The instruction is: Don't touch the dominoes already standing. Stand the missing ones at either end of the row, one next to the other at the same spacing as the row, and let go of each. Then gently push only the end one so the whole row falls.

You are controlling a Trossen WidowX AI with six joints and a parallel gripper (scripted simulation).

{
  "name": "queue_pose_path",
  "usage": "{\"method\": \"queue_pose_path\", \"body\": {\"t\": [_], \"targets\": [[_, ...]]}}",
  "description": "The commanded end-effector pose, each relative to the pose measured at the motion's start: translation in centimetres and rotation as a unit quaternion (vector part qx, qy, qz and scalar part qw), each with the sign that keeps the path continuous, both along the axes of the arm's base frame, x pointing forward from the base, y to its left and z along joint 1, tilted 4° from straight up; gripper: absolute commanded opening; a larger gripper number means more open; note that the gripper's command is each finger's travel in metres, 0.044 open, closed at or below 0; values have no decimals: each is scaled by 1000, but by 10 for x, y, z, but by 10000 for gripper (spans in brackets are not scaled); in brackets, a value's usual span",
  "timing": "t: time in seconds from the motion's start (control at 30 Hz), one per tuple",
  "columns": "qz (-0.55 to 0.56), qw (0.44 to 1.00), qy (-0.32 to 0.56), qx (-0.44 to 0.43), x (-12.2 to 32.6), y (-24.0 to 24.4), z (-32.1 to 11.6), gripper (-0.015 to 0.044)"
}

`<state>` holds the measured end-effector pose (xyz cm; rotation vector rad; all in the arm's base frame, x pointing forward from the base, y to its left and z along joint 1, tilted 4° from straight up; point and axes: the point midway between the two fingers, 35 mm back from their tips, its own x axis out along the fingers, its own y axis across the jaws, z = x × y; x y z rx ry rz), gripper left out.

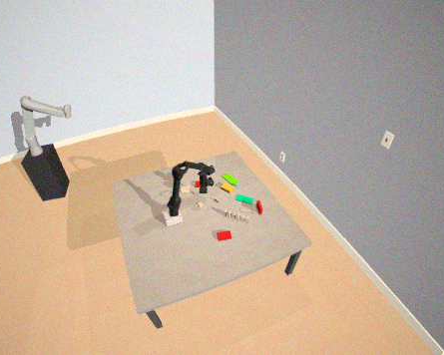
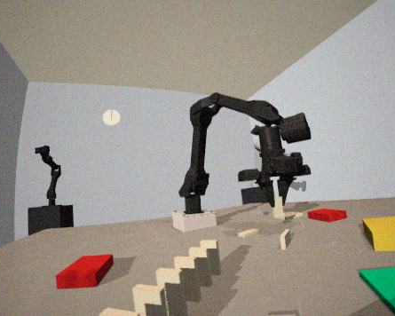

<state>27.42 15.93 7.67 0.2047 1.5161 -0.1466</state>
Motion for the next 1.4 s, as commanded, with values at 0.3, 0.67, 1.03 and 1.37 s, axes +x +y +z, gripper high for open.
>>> {"method": "queue_pose_path", "body": {"t": [0.3,0.67,1.03,1.37], "targets": [[-6,1000,-20,12,-4,-9,93,107],[-168,985,-19,19,69,-132,94,107],[-245,969,-13,18,86,-217,90,107],[-245,969,-13,18,97,-217,41,107]]}}
